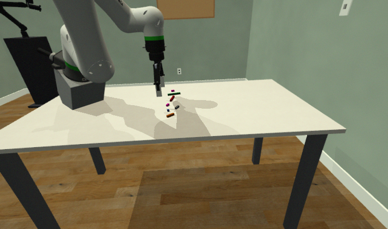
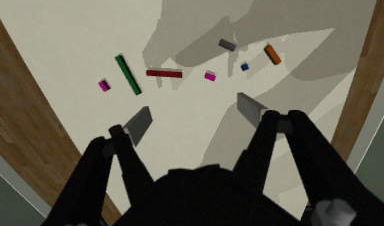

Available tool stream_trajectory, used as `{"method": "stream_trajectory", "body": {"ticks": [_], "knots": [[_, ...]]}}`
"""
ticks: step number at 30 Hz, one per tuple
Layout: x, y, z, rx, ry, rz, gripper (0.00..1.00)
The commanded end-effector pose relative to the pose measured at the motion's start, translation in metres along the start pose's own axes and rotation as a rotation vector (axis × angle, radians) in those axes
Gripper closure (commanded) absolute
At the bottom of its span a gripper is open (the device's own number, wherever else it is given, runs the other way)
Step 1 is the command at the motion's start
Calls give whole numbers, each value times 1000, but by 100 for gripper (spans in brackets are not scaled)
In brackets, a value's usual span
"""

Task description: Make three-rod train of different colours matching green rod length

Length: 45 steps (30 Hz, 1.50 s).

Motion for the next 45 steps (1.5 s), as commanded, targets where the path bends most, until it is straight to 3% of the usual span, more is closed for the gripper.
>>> {"method": "stream_trajectory", "body": {"ticks": [1,29,33,37,39,45], "knots": [[0,0,0,0,0,0,0],[0,1,1,0,0,0,0],[0,42,24,-1,-2,3,0],[0,54,30,-1,-1,2,0],[0,76,39,0,3,-1,0],[1,79,40,0,3,-1,0]]}}
Point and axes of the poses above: the point where the finger pads meet when closed, its own x axis back along the fingers, its own y axis across the jaws, z = x × y, the point moved 9 cm from there along x, back along the fingers, and after that the axes turned 1 degree about -x, right-handed, at the moved point
